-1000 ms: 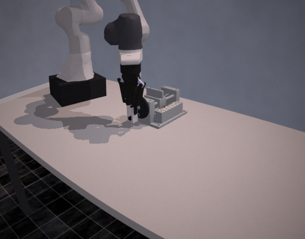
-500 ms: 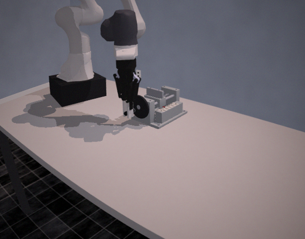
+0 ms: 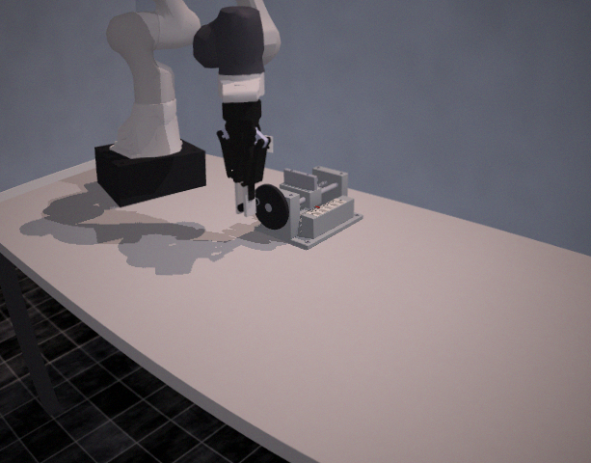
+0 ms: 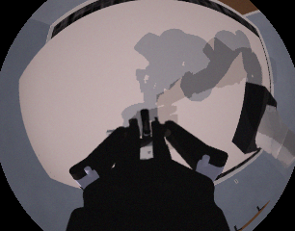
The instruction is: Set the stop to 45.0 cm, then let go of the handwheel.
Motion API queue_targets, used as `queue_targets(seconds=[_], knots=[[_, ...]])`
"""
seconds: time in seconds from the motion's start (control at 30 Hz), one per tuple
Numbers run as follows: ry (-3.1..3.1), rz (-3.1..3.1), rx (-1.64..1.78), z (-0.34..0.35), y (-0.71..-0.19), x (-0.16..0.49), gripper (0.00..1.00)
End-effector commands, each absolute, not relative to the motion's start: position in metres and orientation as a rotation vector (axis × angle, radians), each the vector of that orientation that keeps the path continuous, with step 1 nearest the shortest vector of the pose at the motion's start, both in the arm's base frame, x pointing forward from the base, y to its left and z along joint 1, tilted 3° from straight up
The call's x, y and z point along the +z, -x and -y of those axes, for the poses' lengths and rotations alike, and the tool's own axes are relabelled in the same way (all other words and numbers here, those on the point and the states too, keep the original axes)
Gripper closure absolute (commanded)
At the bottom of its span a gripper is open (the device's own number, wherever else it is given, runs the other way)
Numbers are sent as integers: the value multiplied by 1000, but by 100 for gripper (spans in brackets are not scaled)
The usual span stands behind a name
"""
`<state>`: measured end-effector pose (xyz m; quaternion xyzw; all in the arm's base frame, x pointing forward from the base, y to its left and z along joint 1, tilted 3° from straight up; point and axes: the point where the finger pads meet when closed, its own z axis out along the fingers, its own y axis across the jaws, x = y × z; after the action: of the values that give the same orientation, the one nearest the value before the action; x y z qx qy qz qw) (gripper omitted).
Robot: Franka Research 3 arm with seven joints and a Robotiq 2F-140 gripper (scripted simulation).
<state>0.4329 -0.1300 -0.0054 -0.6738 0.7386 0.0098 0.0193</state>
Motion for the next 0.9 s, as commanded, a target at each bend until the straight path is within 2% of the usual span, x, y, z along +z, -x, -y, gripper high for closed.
queue_targets(seconds=[0.0, 0.87], knots=[[2096, -2286, 32, 131, -437, 7, 96], [2096, -2286, 32, 135, -478, 22, 96]])
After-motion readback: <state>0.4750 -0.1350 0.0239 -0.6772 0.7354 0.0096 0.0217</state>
